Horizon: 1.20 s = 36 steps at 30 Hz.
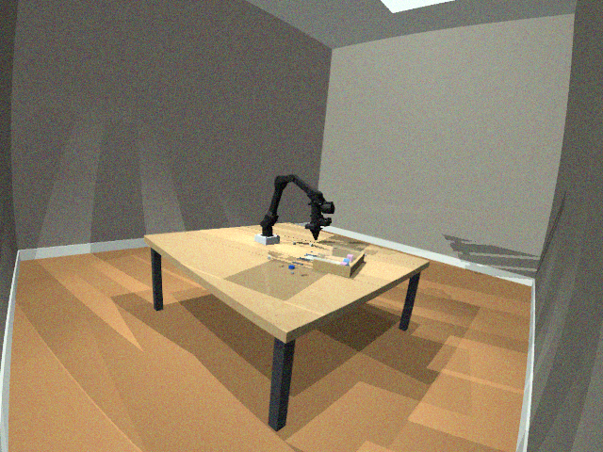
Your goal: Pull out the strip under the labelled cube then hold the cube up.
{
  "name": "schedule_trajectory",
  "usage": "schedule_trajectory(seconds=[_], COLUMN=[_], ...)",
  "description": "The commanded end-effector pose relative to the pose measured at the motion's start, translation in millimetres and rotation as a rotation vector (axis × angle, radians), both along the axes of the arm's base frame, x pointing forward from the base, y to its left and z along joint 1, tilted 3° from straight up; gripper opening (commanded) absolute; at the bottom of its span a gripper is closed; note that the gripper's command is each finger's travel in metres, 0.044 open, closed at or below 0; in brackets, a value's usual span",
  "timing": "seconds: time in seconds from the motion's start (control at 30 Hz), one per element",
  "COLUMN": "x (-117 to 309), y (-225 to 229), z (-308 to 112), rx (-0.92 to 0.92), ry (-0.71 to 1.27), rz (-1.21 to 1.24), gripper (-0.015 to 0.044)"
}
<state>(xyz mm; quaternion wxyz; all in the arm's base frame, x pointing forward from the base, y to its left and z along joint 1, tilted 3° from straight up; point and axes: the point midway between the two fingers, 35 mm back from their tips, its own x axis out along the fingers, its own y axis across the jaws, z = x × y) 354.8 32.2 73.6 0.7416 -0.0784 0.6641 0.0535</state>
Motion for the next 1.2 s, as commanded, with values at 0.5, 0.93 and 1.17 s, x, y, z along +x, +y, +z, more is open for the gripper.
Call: schedule_trajectory(seconds=[0.5, 0.93, 1.17], x=[3.9, 4.8, 4.7], y=[9.8, 10.1, 10.5], z=[-29.5, -51.1, -62.6], rx=[-0.001, -0.001, -0.001], ry=[0.119, 0.119, 0.119], rz=[0.05, 0.05, 0.05], gripper=[0.0, 0.0, 0.0])
